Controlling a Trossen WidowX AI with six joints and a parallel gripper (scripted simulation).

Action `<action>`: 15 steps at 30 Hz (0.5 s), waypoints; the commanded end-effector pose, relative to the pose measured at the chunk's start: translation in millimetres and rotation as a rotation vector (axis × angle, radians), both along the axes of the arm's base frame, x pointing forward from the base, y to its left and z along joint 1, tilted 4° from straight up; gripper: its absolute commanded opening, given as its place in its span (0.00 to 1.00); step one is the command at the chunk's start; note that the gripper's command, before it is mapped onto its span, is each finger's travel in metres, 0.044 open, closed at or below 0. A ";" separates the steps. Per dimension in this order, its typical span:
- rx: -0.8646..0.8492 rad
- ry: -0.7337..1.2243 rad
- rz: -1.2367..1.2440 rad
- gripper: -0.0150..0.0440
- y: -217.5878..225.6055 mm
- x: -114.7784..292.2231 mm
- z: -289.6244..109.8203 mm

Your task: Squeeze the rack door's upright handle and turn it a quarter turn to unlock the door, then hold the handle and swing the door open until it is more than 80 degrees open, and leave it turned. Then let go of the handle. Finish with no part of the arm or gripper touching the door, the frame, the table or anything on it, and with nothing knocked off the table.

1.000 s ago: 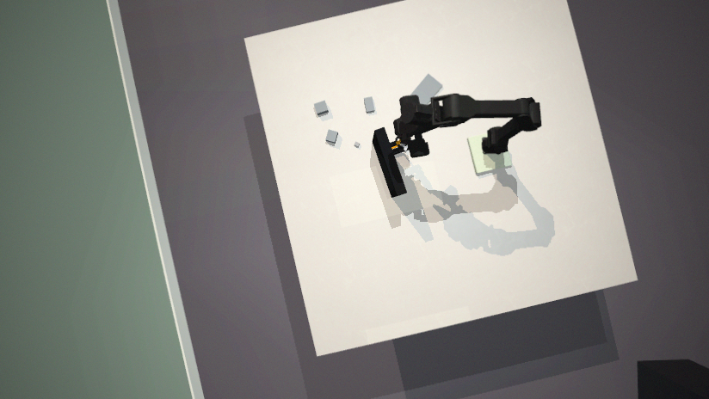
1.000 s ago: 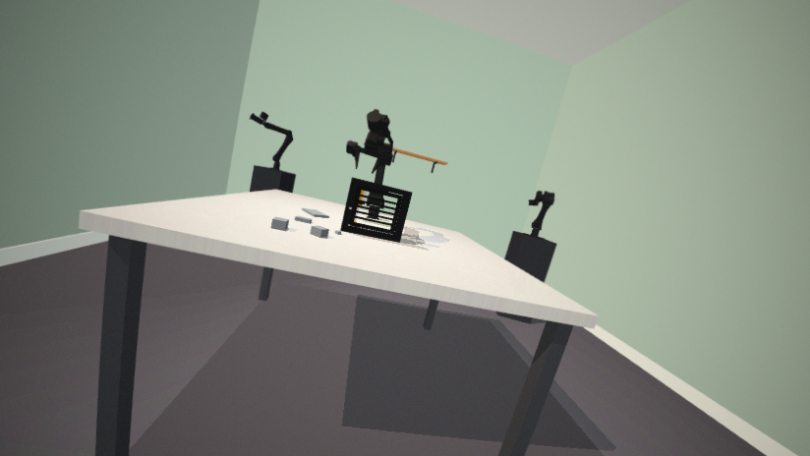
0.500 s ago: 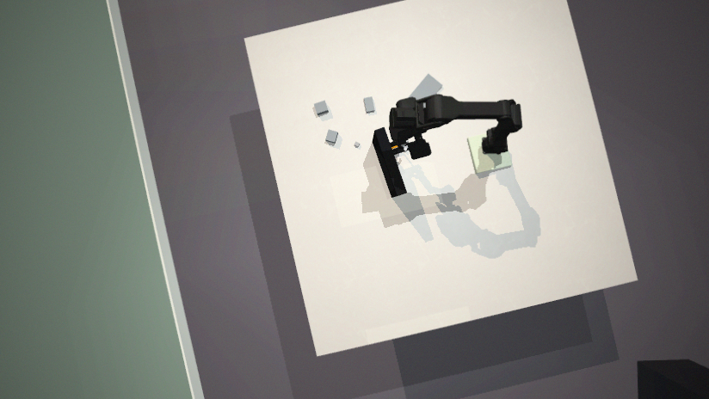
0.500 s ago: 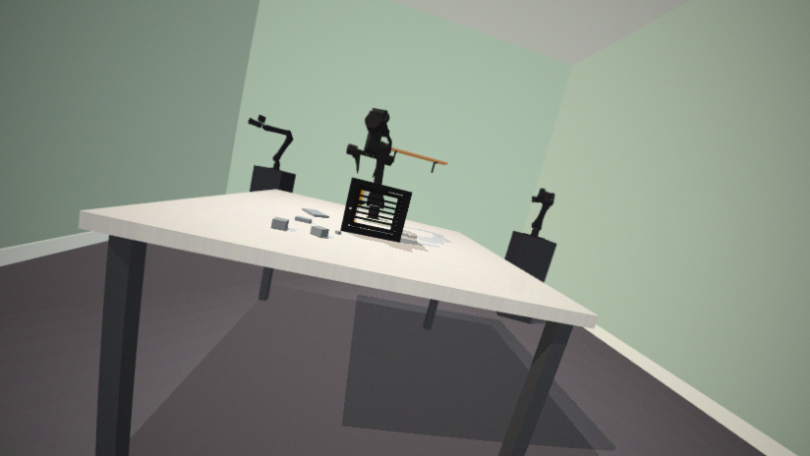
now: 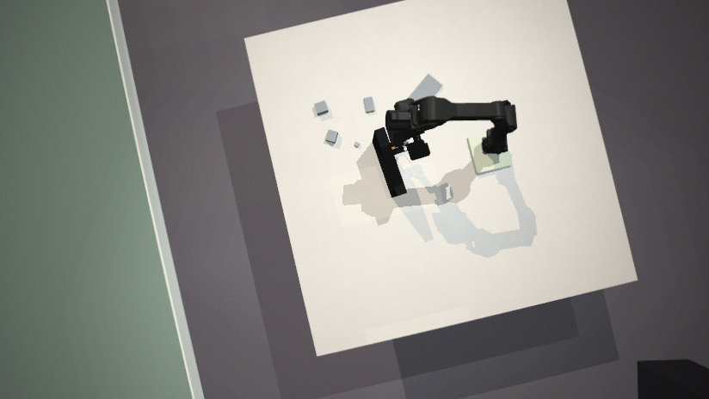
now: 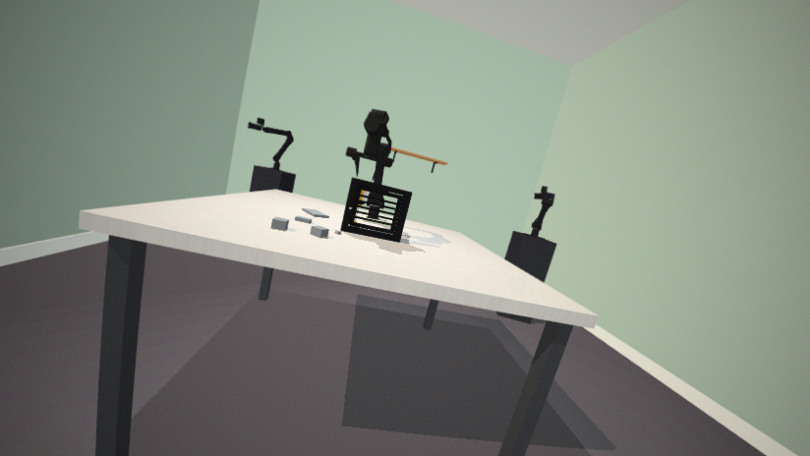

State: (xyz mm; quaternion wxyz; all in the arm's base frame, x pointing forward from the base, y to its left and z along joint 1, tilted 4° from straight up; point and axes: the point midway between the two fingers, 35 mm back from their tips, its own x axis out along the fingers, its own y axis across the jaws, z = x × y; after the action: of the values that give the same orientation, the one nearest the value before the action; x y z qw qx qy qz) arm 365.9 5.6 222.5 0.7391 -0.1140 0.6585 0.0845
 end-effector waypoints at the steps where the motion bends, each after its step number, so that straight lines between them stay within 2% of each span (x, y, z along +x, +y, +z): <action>1: -0.007 0.025 0.006 0.76 -0.6 0.5 -9.6; 15: -0.019 0.076 0.013 0.76 -1.5 2.0 -32.2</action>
State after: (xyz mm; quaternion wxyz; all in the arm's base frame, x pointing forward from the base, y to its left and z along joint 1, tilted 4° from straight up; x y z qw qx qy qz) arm 368.3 4.7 198.1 0.7195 -0.1190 0.6787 0.0862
